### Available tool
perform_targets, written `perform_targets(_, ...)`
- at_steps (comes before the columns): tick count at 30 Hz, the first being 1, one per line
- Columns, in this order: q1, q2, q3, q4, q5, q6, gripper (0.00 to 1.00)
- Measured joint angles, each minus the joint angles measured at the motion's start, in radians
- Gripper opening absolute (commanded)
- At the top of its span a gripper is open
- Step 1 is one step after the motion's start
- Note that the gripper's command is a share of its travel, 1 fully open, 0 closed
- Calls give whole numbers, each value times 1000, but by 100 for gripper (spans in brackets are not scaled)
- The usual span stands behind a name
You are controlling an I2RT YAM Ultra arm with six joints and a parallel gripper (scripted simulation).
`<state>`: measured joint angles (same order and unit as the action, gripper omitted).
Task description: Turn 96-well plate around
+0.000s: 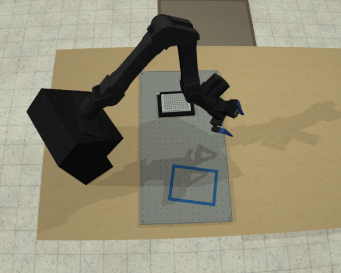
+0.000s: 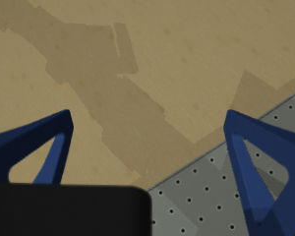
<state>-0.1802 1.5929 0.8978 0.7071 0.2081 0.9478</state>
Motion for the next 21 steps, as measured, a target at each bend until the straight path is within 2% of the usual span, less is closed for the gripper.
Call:
perform_targets(17,0,0,0,0,-1,0,100)
perform_targets(21,11,-19,2,-34,-26,-21,100)
